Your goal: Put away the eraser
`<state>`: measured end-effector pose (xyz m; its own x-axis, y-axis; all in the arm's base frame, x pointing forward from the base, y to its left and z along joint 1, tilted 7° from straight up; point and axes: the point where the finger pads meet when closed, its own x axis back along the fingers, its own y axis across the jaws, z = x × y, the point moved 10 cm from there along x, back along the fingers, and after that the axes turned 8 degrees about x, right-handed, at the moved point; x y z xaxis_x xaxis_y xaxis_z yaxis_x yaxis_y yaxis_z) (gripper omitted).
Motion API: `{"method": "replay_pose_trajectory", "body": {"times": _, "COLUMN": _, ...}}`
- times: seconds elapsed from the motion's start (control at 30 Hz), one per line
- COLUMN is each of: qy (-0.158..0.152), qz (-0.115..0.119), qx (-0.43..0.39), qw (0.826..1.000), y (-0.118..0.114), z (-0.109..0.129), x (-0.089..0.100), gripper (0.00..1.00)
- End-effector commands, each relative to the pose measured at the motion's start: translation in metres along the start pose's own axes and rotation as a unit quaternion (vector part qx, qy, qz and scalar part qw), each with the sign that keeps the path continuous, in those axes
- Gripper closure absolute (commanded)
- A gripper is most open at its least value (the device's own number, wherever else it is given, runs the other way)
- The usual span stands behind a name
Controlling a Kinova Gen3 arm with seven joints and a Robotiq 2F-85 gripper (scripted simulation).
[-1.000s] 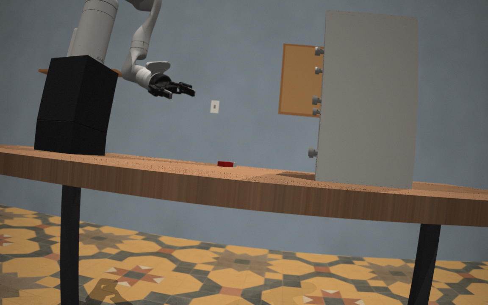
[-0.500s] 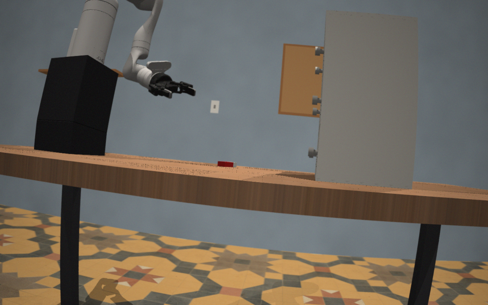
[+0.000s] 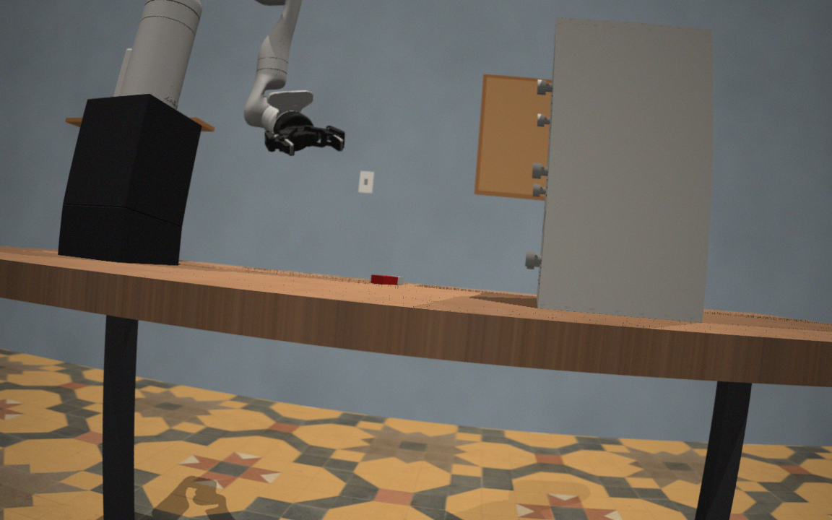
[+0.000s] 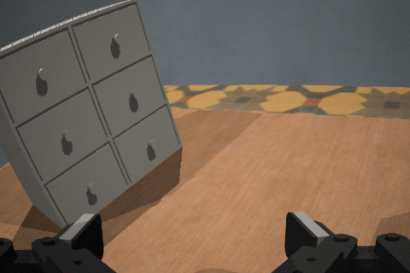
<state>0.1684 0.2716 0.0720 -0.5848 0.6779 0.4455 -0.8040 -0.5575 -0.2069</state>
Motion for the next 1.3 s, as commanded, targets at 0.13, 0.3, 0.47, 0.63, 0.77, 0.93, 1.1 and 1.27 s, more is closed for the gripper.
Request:
{"method": "replay_pose_trajectory", "body": {"times": 0.13, "qy": -0.024, "qz": -0.143, "qx": -0.076, "qw": 0.987, "y": -0.026, "z": 0.047, "x": -0.043, "gripper": 0.00}}
{"method": "replay_pose_trajectory", "body": {"times": 0.3, "qy": -0.040, "qz": -0.210, "qx": -0.114, "qw": 0.970, "y": -0.031, "z": 0.069, "x": -0.063, "gripper": 0.00}}
{"method": "replay_pose_trajectory", "body": {"times": 0.47, "qy": -0.067, "qz": -0.300, "qx": -0.174, "qw": 0.936, "y": -0.036, "z": 0.100, "x": -0.091, "gripper": 0.00}}
{"method": "replay_pose_trajectory", "body": {"times": 0.63, "qy": -0.083, "qz": -0.342, "qx": -0.208, "qw": 0.913, "y": -0.037, "z": 0.117, "x": -0.105, "gripper": 0.00}}
{"method": "replay_pose_trajectory", "body": {"times": 0.77, "qy": -0.099, "qz": -0.381, "qx": -0.243, "qw": 0.887, "y": -0.037, "z": 0.134, "x": -0.120, "gripper": 0.00}}
{"method": "replay_pose_trajectory", "body": {"times": 0.93, "qy": -0.116, "qz": -0.416, "qx": -0.280, "qw": 0.857, "y": -0.036, "z": 0.151, "x": -0.134, "gripper": 0.00}}
{"method": "replay_pose_trajectory", "body": {"times": 1.1, "qy": -0.124, "qz": -0.433, "qx": -0.299, "qw": 0.842, "y": -0.036, "z": 0.160, "x": -0.141, "gripper": 0.00}}
{"method": "replay_pose_trajectory", "body": {"times": 1.27, "qy": -0.124, "qz": -0.433, "qx": -0.299, "qw": 0.842, "y": -0.036, "z": 0.160, "x": -0.141, "gripper": 0.00}}
